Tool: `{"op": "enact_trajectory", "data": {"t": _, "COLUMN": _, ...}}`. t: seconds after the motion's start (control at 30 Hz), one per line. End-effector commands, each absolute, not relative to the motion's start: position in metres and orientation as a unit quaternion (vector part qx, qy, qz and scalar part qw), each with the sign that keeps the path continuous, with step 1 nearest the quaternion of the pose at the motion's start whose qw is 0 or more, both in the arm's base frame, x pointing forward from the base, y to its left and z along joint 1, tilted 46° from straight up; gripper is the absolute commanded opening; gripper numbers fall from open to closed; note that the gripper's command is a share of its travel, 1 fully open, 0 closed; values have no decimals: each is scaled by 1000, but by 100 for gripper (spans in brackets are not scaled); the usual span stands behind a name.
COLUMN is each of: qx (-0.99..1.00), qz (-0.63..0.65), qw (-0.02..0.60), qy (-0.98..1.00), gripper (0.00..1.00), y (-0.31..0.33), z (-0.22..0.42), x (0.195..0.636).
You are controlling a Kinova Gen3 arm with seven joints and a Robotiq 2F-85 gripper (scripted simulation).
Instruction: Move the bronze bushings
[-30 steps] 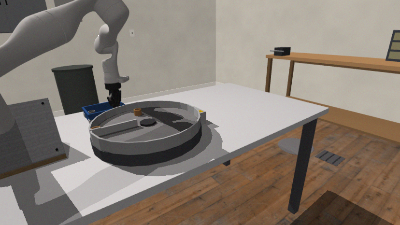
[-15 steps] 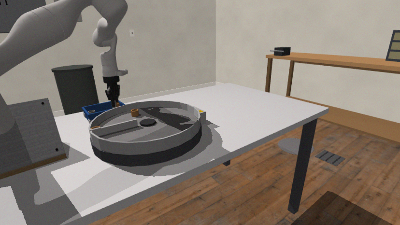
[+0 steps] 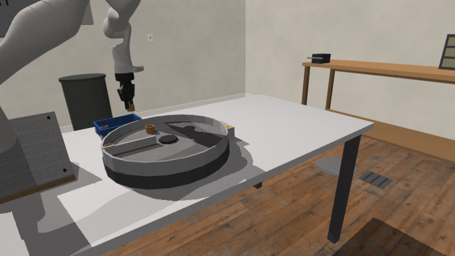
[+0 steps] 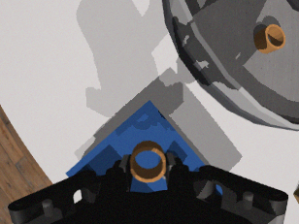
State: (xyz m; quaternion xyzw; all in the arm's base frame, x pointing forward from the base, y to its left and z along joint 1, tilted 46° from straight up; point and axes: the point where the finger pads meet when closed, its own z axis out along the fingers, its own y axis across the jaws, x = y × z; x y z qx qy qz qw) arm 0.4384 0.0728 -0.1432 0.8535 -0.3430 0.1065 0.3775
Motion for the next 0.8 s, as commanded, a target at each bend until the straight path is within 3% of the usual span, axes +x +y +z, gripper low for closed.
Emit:
{"op": "enact_trajectory", "data": {"t": 0.0, "qx": 855, "qz": 111, "qw": 373, "qy": -342, "gripper": 0, "y": 82, "z": -135, "x": 443}}
{"op": "enact_trajectory", "data": {"t": 0.77, "qx": 855, "qz": 111, "qw": 373, "qy": -342, "gripper": 0, "y": 87, "z": -131, "x": 443}}
